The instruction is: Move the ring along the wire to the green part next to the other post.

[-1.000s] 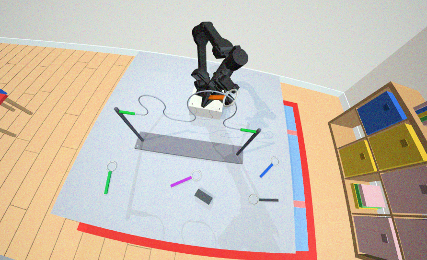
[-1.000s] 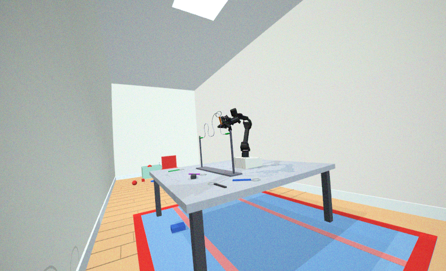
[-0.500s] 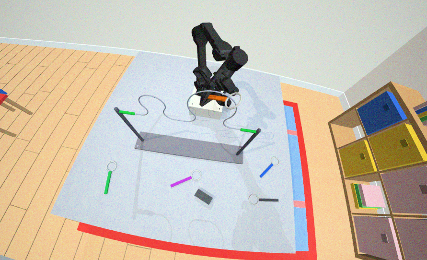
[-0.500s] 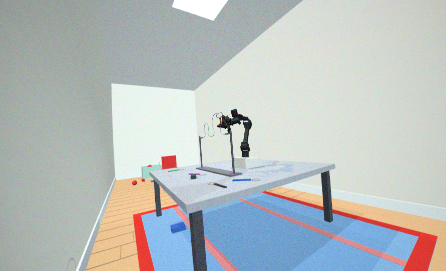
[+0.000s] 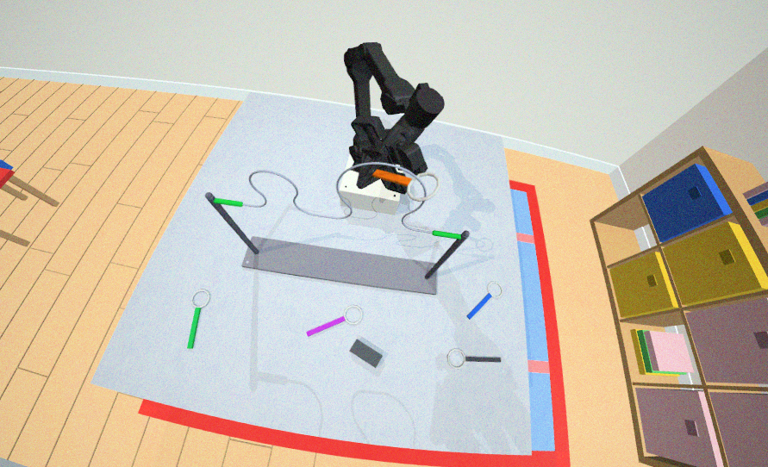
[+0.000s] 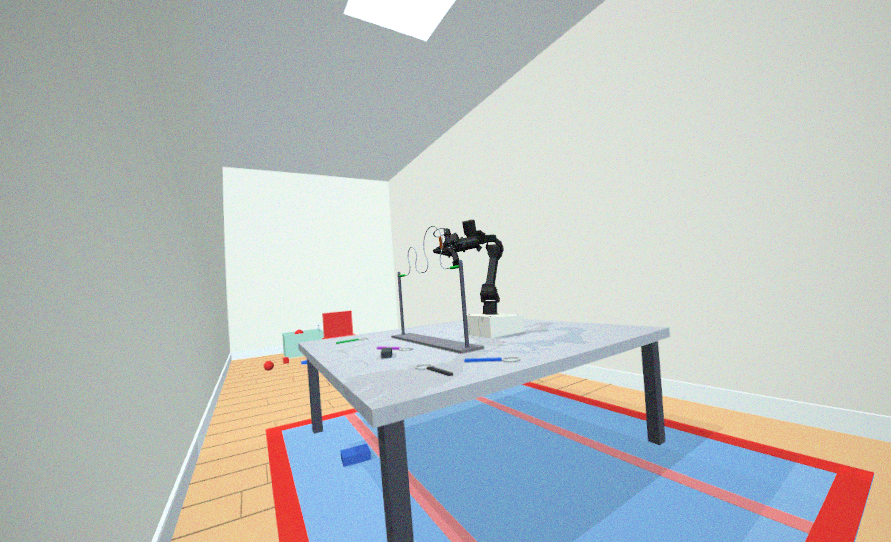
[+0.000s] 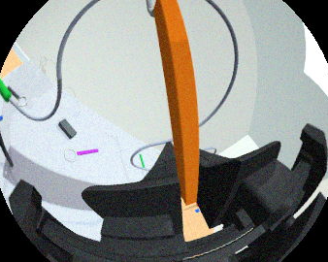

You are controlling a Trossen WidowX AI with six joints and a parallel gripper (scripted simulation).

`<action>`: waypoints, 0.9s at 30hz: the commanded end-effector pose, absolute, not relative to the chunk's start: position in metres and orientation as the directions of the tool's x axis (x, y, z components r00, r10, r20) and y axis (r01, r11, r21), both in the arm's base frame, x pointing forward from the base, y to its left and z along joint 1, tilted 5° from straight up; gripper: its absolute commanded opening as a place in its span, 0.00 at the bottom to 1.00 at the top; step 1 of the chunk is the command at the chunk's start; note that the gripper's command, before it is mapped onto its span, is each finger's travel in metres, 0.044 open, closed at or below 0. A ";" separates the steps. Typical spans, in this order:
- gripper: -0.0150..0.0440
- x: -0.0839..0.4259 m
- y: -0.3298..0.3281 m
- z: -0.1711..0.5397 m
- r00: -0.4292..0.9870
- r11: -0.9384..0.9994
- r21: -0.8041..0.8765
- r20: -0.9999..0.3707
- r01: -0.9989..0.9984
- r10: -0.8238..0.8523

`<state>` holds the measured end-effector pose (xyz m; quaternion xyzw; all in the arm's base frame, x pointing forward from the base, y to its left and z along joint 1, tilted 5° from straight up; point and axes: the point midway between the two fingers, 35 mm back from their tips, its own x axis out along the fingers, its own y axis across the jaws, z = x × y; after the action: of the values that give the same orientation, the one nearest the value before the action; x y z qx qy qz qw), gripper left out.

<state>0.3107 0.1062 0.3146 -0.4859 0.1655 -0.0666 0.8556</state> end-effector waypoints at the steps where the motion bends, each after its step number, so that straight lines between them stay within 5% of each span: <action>1: 0.00 0.310 0.104 0.318 0.939 0.474 -0.880 -0.190 -0.034 -0.286; 27: 0.00 0.312 0.101 0.327 0.952 0.183 -0.983 -0.037 0.020 -0.305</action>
<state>0.3122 0.1017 0.3252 -0.6156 0.1184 -0.1006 0.7726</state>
